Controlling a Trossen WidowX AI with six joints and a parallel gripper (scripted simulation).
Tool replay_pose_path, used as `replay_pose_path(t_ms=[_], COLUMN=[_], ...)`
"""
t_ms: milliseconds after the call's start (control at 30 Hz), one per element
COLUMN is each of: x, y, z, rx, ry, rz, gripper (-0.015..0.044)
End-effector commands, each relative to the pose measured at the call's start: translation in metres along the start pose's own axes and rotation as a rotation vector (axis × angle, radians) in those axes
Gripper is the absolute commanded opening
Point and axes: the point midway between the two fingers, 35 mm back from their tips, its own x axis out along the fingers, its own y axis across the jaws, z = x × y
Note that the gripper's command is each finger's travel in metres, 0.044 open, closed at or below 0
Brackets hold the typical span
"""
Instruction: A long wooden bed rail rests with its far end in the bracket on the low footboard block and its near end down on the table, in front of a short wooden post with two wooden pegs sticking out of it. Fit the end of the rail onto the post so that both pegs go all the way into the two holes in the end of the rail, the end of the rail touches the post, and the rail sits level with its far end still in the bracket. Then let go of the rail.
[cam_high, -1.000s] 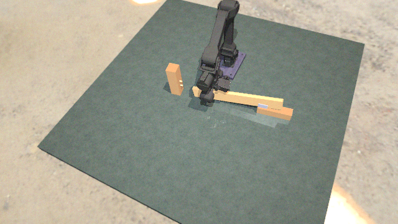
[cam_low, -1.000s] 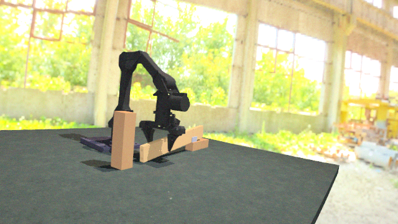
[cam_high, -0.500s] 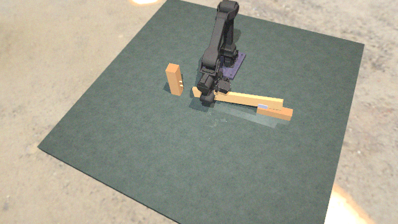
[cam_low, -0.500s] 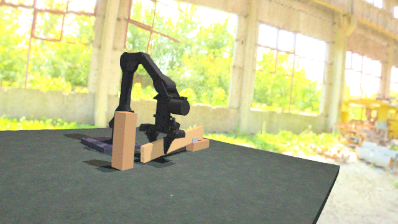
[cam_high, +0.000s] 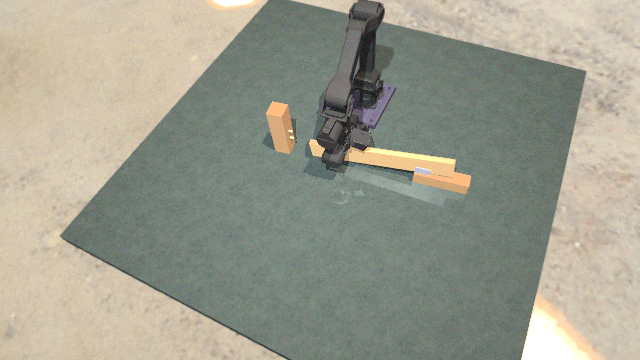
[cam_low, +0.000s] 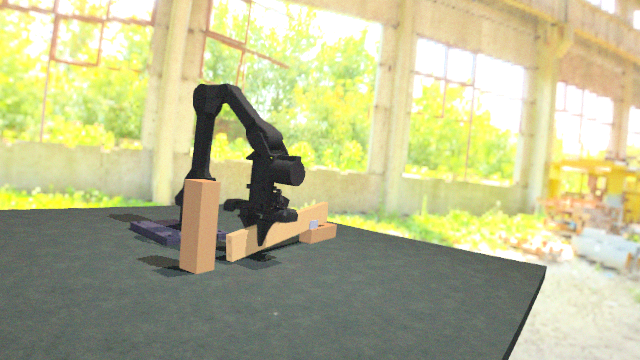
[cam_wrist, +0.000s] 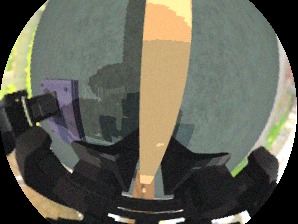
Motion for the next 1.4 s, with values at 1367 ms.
replay_pose_path(t_ms=[1367], x=[-0.017], y=[-0.004], z=[0.0], rx=[-0.003], ry=[-0.005], rz=[0.0], gripper=[0.0])
